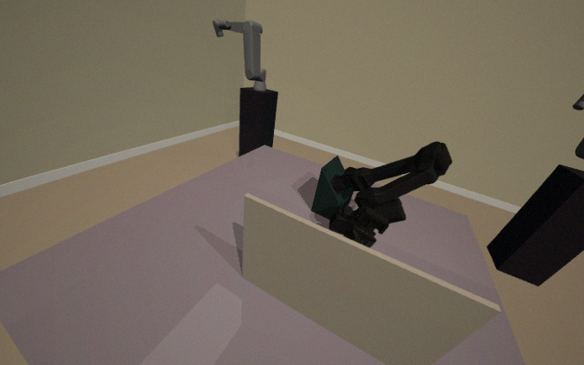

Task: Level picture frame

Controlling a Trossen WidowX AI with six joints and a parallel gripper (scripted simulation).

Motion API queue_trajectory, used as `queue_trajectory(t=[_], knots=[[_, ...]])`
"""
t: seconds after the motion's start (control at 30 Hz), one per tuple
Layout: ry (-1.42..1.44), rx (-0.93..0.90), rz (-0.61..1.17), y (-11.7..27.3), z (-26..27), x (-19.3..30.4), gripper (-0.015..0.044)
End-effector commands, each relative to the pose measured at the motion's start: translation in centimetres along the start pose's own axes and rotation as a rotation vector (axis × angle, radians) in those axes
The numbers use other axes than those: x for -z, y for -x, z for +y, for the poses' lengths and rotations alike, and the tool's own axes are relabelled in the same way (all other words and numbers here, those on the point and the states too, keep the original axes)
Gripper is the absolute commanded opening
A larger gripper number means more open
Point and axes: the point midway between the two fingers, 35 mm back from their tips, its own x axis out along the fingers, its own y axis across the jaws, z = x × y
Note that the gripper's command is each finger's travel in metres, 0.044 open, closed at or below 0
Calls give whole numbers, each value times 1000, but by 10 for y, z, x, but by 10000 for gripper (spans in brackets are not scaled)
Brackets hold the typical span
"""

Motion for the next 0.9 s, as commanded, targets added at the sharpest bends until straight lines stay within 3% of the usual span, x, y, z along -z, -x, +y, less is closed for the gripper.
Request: queue_trajectory(t=[0.0, 0.87], knots=[[-4, -10, -4, 0, 2, -1, 0], [-4, -10, -4, 0, 2, -3, 0]])
